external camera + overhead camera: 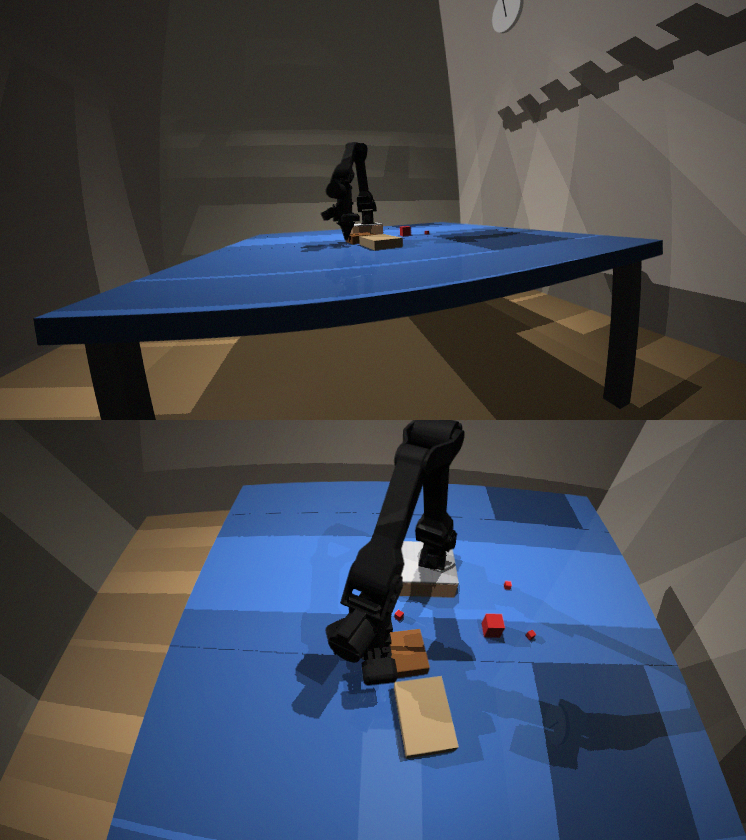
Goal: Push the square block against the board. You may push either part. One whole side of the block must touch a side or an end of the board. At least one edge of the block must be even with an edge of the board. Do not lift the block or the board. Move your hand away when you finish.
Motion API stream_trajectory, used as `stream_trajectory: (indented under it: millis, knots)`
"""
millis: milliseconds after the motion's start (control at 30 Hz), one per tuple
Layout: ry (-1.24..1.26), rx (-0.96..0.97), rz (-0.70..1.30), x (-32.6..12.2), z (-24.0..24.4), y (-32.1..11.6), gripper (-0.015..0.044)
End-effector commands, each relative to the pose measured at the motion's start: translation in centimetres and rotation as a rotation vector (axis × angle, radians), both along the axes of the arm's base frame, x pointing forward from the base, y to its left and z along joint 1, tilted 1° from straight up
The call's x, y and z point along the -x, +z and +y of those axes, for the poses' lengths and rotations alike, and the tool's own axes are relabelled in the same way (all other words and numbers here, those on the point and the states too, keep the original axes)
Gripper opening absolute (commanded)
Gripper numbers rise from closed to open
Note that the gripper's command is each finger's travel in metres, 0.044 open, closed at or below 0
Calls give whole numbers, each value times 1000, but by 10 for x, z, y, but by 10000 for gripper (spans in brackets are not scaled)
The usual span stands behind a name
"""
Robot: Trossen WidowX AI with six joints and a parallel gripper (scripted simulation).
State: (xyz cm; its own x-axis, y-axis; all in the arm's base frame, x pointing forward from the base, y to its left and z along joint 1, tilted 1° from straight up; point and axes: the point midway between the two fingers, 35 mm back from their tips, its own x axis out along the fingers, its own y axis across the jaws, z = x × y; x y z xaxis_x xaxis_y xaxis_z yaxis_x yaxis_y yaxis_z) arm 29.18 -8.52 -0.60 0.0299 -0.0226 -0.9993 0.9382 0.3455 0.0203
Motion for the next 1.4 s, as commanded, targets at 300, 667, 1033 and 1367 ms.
stream_trajectory:
  millis: [300, 667, 1033, 1367]
  knots:
    - [1, -15, 20, 11, 15, -5, 0]
    - [1, -16, 21, 16, 23, -6, 0]
    - [1, -15, 20, 9, 11, -5, 0]
    - [1, -13, 19, 2, -3, -5, 0]
